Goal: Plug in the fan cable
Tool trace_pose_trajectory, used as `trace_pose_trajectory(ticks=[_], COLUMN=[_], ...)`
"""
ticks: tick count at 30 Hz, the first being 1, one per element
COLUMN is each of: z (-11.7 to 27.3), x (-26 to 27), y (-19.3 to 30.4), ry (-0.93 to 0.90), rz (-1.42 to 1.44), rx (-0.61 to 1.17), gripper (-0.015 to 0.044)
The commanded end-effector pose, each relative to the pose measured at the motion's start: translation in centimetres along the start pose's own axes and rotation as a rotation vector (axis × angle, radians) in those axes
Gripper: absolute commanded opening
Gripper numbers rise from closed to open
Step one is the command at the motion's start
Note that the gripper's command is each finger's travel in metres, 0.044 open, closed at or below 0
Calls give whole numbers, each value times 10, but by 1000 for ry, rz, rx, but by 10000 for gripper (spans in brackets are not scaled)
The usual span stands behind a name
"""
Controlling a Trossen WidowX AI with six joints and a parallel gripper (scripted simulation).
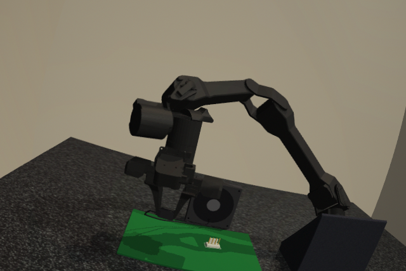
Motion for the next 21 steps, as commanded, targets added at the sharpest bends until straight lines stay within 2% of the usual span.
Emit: trace_pose_trajectory(ticks=[1,10,21], z=[1,0,-15], x=[-8,-9,-10], y=[10,12,23], ry=[24,23,-32], rz=[131,153,176], rx=[13,7,-140], gripper=[0,0,0])
Point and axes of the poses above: the point midway between the two fingers, 35 mm back from their tips, its own z axis back along the fingers, its own x axis across the jaws, y = z × x, the point moved 9 cm from there along z, back along the fingers, and after that the axes turned 15 degrees about z, right-handed, at the moved point
